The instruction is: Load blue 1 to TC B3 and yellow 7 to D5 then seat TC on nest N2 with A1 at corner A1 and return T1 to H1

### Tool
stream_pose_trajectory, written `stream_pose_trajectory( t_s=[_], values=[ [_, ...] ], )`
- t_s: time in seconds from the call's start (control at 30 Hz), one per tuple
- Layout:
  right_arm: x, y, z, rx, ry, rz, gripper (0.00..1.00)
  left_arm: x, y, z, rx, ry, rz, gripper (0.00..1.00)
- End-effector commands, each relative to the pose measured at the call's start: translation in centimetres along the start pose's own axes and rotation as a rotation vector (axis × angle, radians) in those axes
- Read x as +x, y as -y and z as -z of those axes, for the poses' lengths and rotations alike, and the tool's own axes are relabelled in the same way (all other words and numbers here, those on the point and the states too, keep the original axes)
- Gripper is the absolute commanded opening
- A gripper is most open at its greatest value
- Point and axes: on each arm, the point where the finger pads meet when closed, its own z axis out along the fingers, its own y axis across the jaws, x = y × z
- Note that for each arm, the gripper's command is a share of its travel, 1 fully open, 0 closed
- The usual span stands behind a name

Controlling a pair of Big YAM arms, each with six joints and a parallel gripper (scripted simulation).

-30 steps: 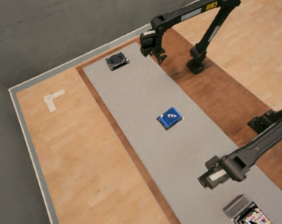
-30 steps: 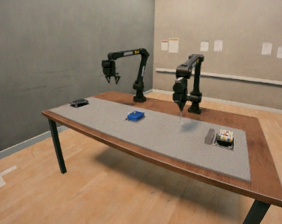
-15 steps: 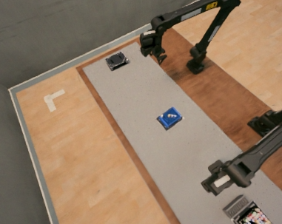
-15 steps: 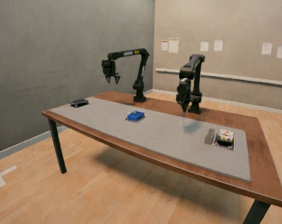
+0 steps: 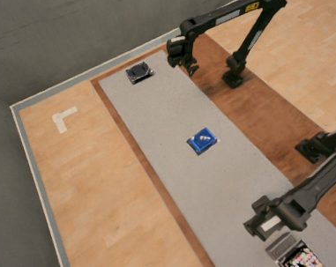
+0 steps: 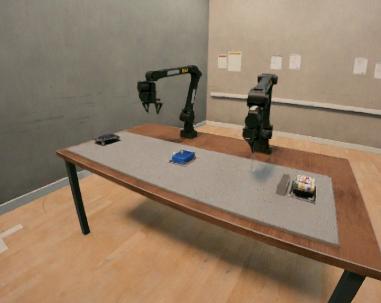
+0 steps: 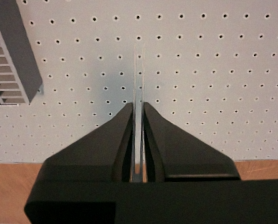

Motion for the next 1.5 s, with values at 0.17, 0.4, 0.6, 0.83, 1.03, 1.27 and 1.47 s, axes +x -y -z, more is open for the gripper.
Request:
stream_pose_trajectory(
  t_s=[0.17,0.4,0.6,0.83,1.03,1.27,1.47],
  values=[
    [-0.8,0.1,1.2,0.008,0.032,-0.013,1.0,-2.0,-2.3,1.9,-0.006,0.05,0.004,0.07],
    [-0.8,0.1,1.2,0.008,0.032,-0.013,1.0,-2.0,-3.5,2.0,-0.007,0.044,0.003,0.07],
    [-0.8,0.1,1.2,0.008,0.032,-0.013,1.0,-2.0,-4.5,2.0,-0.007,0.043,0.004,0.07],
    [-0.8,0.1,1.2,0.008,0.032,-0.013,1.0,-2.1,-5.4,2.0,-0.008,0.042,0.004,0.07],
    [-0.8,0.1,1.2,0.008,0.032,-0.013,1.0,-2.1,-6.4,2.0,-0.008,0.041,0.004,0.07],
    [-0.8,0.1,1.2,0.008,0.032,-0.013,1.0,-2.2,-7.4,2.0,-0.009,0.04,0.004,0.07],
    [-0.8,0.1,1.2,0.008,0.032,-0.013,1.0,-2.3,-8.3,2.1,-0.009,0.04,0.004,0.07]
  ],
)
